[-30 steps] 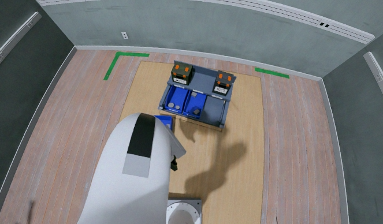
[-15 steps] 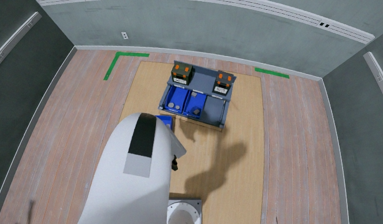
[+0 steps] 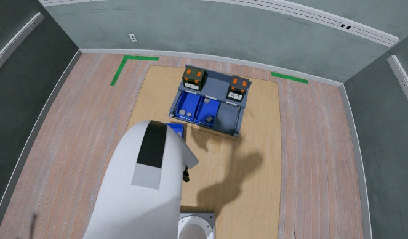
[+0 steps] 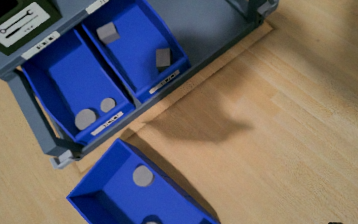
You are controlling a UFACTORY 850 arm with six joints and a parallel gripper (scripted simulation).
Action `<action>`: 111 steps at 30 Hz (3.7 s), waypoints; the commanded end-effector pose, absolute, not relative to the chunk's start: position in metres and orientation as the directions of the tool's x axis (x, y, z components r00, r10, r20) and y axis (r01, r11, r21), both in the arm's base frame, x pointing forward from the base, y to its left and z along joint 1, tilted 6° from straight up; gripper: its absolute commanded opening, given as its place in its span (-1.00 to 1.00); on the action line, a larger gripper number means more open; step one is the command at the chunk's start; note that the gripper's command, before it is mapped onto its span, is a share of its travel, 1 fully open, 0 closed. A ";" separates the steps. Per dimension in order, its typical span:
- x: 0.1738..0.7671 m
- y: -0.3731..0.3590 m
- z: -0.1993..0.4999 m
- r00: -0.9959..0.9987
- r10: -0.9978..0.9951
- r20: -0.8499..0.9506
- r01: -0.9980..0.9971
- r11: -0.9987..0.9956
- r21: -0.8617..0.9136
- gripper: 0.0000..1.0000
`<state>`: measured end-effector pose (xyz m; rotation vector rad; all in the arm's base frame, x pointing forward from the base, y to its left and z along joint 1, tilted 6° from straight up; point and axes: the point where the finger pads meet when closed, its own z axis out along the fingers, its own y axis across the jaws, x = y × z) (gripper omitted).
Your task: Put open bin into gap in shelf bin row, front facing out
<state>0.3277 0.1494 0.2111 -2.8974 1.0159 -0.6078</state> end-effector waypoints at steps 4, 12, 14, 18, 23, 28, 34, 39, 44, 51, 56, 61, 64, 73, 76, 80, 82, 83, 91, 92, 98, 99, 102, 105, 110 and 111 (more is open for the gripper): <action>0.328 0.150 0.212 0.713 -0.603 0.356 -0.598 -0.789 -0.138 1.00; 0.328 0.150 0.212 0.713 -0.603 0.356 -0.598 -0.789 -0.138 1.00; 0.328 0.150 0.212 0.713 -0.603 0.356 -0.598 -0.789 -0.138 1.00; 0.328 0.150 0.212 0.713 -0.603 0.356 -0.598 -0.789 -0.138 1.00; 0.328 0.150 0.212 0.713 -0.603 0.356 -0.598 -0.789 -0.138 1.00; 0.328 0.150 0.212 0.713 -0.603 0.356 -0.598 -0.789 -0.138 1.00; 0.328 0.150 0.212 0.713 -0.603 0.356 -0.598 -0.789 -0.138 1.00; 0.328 0.150 0.212 0.713 -0.603 0.356 -0.598 -0.789 -0.138 1.00; 0.328 0.150 0.212 0.713 -0.603 0.356 -0.598 -0.789 -0.138 1.00; 0.328 0.150 0.212 0.713 -0.603 0.356 -0.598 -0.789 -0.138 1.00; 0.328 0.150 0.212 0.713 -0.603 0.356 -0.598 -0.789 -0.138 1.00; 0.328 0.150 0.212 0.781 -0.529 0.331 -0.529 -0.843 -0.098 1.00; 0.328 0.150 0.212 0.867 -0.408 0.285 -0.414 -0.909 -0.043 1.00; 0.328 0.150 0.212 0.867 -0.408 0.285 -0.414 -0.909 -0.043 1.00; 0.328 0.150 0.212 0.867 -0.408 0.285 -0.414 -0.909 -0.043 1.00; 0.328 0.150 0.212 0.941 -0.244 0.236 -0.254 -0.967 0.013 1.00; 0.328 0.150 0.212 0.956 -0.199 0.214 -0.210 -0.977 0.027 1.00; 0.328 0.150 0.212 0.956 -0.199 0.214 -0.210 -0.977 0.027 1.00; 0.328 0.150 0.212 0.956 -0.199 0.214 -0.210 -0.977 0.027 1.00; 0.328 0.150 0.212 0.956 -0.199 0.214 -0.210 -0.977 0.027 1.00; 0.328 0.149 0.212 0.993 0.014 0.113 0.005 -0.997 0.083 1.00; 0.328 0.149 0.212 0.993 0.014 0.113 0.005 -0.997 0.083 1.00; 0.328 0.149 0.212 0.993 0.014 0.113 0.005 -0.997 0.083 1.00; 0.328 0.149 0.212 0.993 0.014 0.113 0.005 -0.997 0.083 1.00; 0.328 0.149 0.212 0.993 0.014 0.113 0.005 -0.997 0.083 1.00; 0.328 0.150 0.212 0.994 0.043 0.104 0.033 -0.995 0.094 1.00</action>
